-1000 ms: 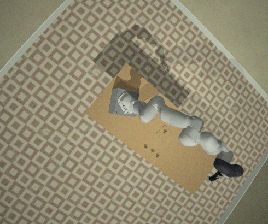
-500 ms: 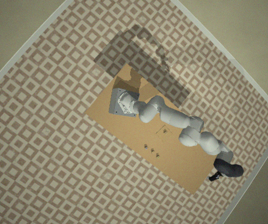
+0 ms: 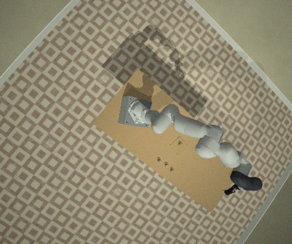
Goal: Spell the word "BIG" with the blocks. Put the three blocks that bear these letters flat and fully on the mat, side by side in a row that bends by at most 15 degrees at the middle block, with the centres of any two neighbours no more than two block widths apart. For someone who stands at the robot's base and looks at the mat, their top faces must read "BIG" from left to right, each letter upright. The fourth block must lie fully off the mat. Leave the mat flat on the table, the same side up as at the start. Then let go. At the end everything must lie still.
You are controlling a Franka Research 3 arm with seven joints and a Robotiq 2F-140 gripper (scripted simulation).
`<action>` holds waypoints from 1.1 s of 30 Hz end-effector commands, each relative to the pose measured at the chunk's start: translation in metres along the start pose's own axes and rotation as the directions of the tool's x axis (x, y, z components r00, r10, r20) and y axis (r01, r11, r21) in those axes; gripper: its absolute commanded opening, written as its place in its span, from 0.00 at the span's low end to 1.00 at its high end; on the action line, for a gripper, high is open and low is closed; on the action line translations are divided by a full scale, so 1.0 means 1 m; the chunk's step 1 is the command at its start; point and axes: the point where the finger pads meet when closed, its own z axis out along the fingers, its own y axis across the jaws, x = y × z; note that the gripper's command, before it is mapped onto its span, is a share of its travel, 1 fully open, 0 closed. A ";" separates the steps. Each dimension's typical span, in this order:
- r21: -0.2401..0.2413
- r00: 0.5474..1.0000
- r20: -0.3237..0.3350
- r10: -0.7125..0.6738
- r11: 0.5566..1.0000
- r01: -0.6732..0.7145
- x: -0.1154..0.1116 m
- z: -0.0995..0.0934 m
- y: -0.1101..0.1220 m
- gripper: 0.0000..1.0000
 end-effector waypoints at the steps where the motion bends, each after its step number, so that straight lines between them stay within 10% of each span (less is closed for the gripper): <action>1: 0.001 0.999 -0.013 0.036 0.999 -0.036 -0.014 -0.004 0.000 1.00; 5: -0.003 0.998 -0.005 0.055 0.998 -0.055 -0.033 -0.004 0.002 1.00; 14: -0.029 0.981 0.046 0.189 0.982 -0.187 -0.175 -0.007 0.016 1.00; 21: -0.039 0.972 0.061 0.227 0.974 -0.225 -0.216 -0.008 0.020 1.00; 33: -0.078 0.925 0.108 0.364 0.931 -0.357 -0.364 -0.011 0.035 1.00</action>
